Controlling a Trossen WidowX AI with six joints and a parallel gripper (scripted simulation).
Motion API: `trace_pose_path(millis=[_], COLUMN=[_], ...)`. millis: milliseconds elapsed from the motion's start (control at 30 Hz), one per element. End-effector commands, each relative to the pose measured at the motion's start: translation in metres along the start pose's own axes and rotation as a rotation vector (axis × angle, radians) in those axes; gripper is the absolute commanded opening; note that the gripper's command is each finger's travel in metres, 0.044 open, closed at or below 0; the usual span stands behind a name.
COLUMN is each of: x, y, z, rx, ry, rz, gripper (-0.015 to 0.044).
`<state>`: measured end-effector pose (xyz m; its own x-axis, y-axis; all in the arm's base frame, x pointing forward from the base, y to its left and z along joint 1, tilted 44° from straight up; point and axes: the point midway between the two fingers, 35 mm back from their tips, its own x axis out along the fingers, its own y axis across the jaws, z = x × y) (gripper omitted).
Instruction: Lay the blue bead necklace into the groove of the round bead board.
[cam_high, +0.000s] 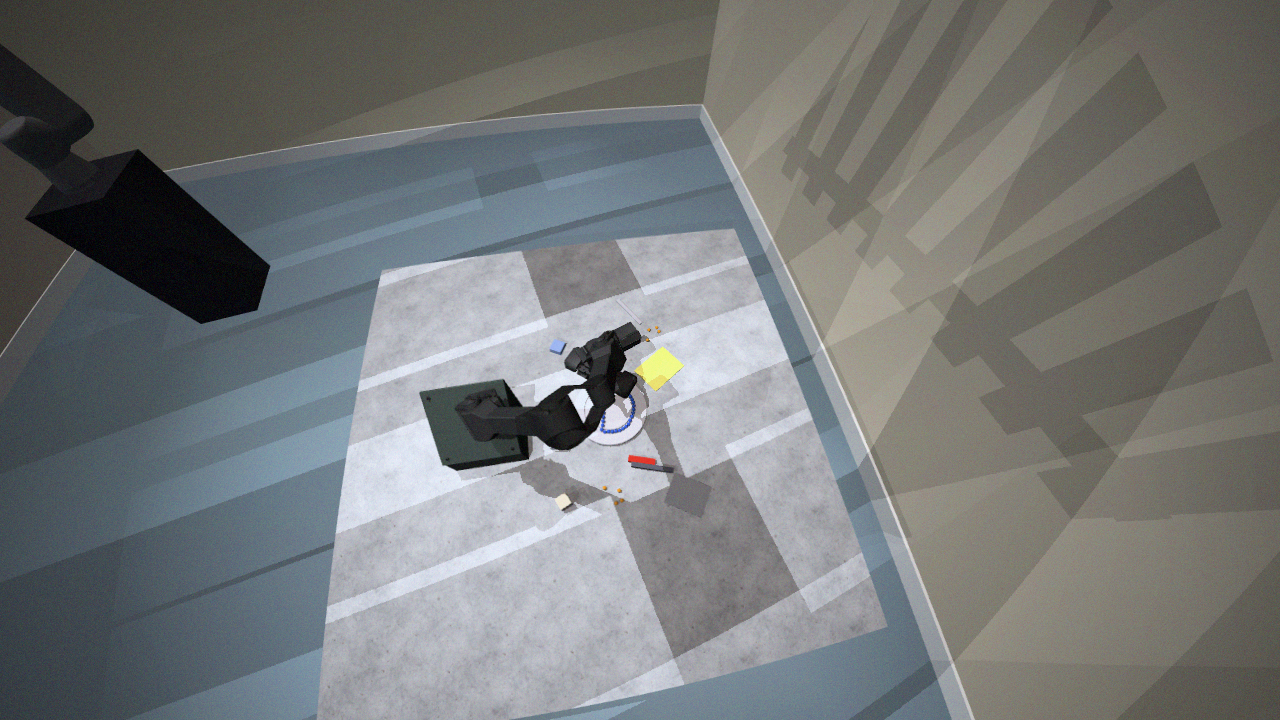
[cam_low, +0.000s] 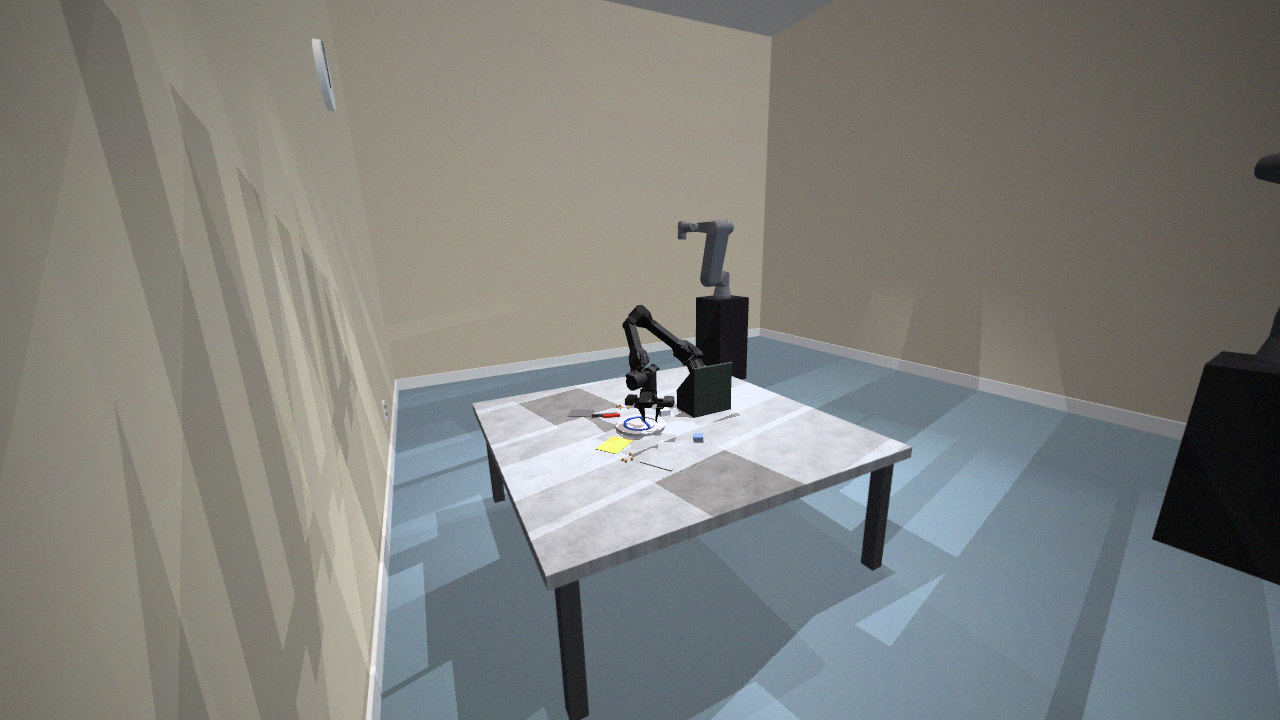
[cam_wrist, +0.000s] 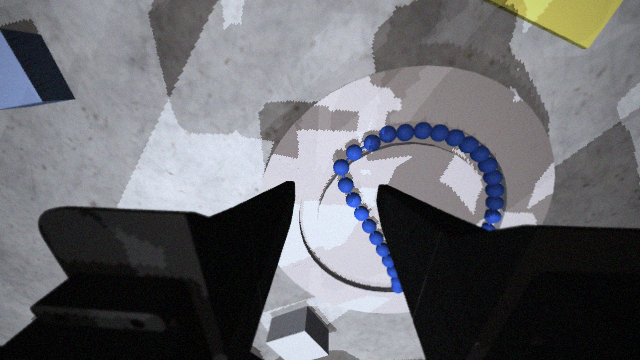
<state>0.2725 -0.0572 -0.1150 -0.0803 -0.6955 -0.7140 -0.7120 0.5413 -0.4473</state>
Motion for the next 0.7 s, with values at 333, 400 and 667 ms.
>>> trace_pose_path(millis=[333, 400, 667], x=[-0.001, 0.005, 0.003], y=[-0.004, -0.004, -0.006], z=[0.003, 0.003, 0.005], rx=[0.206, 0.206, 0.214], ry=[-0.014, -0.014, -0.022], rz=[0.001, 0.000, -0.002], gripper=[0.0120, 0.0120, 0.0120])
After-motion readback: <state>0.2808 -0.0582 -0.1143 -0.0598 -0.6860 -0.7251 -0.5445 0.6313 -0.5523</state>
